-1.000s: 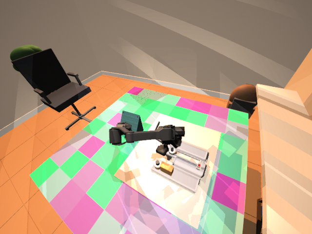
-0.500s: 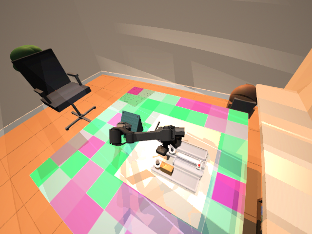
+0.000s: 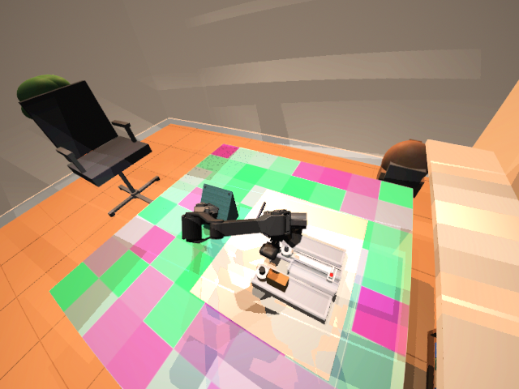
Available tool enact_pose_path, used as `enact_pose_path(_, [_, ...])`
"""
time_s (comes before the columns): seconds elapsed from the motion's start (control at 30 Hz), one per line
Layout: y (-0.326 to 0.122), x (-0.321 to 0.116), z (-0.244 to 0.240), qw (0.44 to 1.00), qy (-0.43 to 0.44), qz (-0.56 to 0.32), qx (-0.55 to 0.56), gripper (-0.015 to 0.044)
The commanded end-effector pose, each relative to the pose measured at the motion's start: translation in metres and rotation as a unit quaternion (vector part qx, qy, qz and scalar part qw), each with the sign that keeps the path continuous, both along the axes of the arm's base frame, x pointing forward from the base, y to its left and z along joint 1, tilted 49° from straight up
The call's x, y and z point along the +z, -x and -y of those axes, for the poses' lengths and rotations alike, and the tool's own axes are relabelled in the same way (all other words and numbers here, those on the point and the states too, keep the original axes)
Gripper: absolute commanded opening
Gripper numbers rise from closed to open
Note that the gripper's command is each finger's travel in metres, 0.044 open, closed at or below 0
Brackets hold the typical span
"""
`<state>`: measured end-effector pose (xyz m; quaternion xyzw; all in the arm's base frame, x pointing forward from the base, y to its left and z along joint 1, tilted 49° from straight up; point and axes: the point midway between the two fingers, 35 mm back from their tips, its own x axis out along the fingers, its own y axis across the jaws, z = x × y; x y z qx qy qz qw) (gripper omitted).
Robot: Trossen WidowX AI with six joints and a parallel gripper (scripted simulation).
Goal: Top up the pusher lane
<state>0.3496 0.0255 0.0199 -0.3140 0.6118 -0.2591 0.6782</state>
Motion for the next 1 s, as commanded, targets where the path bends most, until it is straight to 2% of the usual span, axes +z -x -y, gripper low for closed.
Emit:
enact_pose_path(0.0, [-0.0028,0.0003,0.0015,1.000,0.004,0.007,0.003,0.0000])
enact_pose_path(0.97, [0.0003,-0.0028,0.0052,1.000,0.004,0.007,0.003,0.0000])
